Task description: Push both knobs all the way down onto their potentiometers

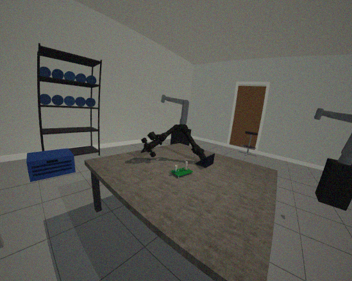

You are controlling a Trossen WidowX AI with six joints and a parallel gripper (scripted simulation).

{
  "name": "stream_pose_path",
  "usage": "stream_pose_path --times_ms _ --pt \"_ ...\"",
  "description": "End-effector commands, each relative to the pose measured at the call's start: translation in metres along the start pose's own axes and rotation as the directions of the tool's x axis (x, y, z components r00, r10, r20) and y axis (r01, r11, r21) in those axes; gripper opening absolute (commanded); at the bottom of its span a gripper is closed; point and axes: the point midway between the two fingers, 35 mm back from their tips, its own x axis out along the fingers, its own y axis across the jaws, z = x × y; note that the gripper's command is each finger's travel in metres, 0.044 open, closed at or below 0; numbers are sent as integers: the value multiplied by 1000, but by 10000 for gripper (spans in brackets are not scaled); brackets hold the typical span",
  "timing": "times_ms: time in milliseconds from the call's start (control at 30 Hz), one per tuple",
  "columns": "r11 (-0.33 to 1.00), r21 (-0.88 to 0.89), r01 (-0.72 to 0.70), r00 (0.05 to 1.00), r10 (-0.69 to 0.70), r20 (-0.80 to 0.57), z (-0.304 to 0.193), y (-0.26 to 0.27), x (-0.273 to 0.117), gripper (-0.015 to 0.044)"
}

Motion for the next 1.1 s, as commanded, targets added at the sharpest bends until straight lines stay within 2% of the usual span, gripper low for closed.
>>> stream_pose_path --times_ms 0,533,1067 --pt "996 -27 84 995 -86 -41 -26 -16 10 0" --pt "895 -253 367 890 -417 -183 -138 -69 13 0" --pt "644 -573 507 688 -703 -180 -229 -119 -25 0"
